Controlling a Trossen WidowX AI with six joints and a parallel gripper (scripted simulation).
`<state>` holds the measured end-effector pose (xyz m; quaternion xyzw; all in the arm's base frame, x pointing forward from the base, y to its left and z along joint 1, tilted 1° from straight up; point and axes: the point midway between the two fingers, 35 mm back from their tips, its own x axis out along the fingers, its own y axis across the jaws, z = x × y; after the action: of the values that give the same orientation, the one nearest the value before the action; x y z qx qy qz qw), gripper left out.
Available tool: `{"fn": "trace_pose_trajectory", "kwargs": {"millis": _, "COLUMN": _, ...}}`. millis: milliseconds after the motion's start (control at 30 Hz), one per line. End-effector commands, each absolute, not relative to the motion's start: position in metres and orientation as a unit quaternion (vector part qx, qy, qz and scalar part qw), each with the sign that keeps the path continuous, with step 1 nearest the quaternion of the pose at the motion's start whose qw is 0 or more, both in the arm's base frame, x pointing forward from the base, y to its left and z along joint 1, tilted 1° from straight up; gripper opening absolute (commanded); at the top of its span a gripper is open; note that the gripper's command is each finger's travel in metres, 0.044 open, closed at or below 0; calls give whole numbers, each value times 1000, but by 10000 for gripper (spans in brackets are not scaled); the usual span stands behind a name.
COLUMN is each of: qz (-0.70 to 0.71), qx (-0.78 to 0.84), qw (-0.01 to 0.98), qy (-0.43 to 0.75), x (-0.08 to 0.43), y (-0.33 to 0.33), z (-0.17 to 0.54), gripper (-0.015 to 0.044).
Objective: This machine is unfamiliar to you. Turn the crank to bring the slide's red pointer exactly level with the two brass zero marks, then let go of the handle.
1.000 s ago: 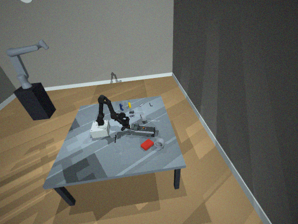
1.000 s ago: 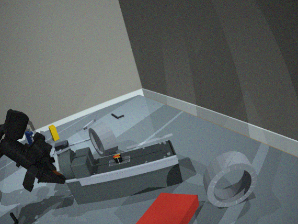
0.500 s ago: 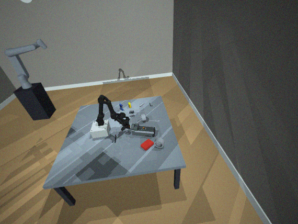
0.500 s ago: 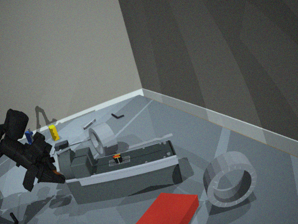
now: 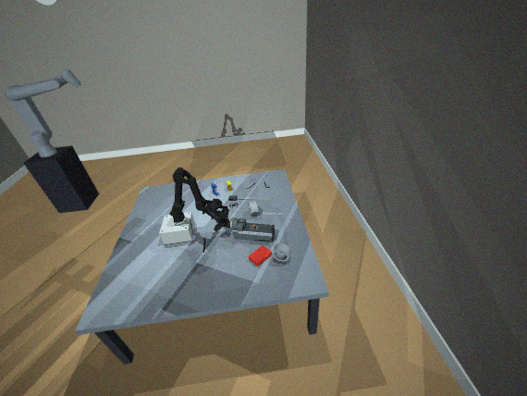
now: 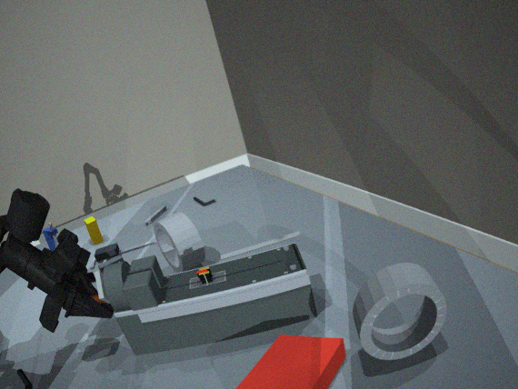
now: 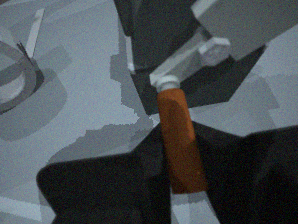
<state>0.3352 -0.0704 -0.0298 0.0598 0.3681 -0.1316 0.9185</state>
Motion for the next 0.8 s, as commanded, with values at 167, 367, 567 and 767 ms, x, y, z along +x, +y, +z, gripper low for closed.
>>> {"fn": "trace_pose_trajectory", "kwargs": {"millis": 167, "qz": -132, "qx": 60, "qw": 918, "qy": 368, "x": 335, "y": -70, "z": -30, "gripper": 0}}
{"fn": "trace_pose_trajectory", "kwargs": {"millis": 367, "qz": -132, "qx": 60, "qw": 918, "qy": 368, "x": 335, "y": -70, "z": -30, "gripper": 79}}
{"fn": "trace_pose_trajectory", "kwargs": {"millis": 567, "qz": -132, "qx": 60, "qw": 918, "qy": 368, "x": 335, "y": -70, "z": -30, "gripper": 236}}
{"fn": "trace_pose_trajectory", "kwargs": {"millis": 767, "qz": -132, "qx": 60, "qw": 918, "qy": 368, "x": 335, "y": -70, "z": -30, "gripper": 394}}
